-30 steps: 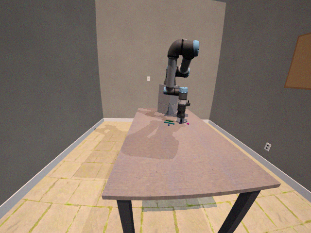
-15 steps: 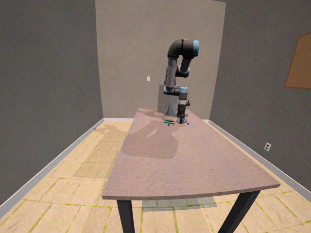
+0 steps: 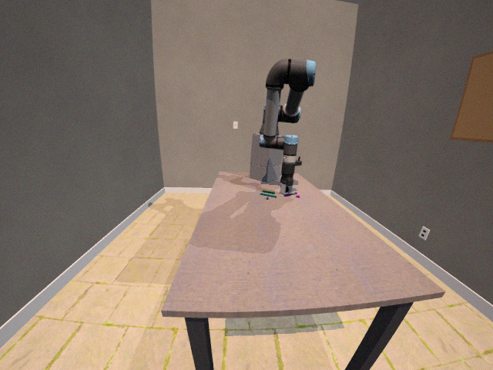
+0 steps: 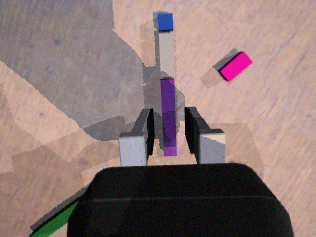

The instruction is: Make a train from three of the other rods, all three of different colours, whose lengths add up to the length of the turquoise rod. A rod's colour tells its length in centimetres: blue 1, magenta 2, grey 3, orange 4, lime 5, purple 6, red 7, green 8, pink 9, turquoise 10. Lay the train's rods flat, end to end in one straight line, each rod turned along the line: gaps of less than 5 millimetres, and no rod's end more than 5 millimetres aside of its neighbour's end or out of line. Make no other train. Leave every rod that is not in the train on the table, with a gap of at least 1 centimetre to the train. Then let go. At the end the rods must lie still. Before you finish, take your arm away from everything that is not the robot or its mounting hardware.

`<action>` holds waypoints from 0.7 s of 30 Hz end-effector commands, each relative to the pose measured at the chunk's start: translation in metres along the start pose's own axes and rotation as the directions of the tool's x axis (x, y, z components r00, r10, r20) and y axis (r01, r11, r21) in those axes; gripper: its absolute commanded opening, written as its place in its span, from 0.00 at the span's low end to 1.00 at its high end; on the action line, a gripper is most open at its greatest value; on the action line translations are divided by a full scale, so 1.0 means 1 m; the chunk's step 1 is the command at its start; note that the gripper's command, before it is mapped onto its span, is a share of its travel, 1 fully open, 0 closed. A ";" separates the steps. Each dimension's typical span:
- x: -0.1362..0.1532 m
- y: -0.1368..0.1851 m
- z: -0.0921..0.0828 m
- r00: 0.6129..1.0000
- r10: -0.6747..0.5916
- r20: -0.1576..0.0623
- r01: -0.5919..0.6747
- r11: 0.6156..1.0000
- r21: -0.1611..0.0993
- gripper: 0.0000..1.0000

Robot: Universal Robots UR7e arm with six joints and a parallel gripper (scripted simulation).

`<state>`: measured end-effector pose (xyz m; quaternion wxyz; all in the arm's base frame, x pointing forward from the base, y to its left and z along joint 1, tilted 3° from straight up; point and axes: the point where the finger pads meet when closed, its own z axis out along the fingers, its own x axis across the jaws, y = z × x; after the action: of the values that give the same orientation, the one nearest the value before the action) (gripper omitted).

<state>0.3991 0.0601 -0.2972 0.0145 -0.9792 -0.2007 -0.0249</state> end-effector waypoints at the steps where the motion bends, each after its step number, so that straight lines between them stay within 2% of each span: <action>1: 0.001 0.000 -0.022 1.000 0.000 -0.002 0.000 1.000 -0.001 0.54; 5: 0.001 0.000 -0.040 1.000 0.000 -0.002 0.000 1.000 -0.001 0.54; 7: 0.001 0.000 -0.040 1.000 0.000 -0.002 0.000 1.000 -0.001 0.54; 14: 0.001 0.000 -0.065 1.000 0.000 -0.002 0.000 1.000 -0.001 0.54; 21: 0.001 0.000 -0.074 1.000 0.000 -0.002 0.000 1.000 -0.001 0.54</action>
<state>0.3968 0.0573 -0.2292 0.0141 -0.9792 -0.2007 -0.0257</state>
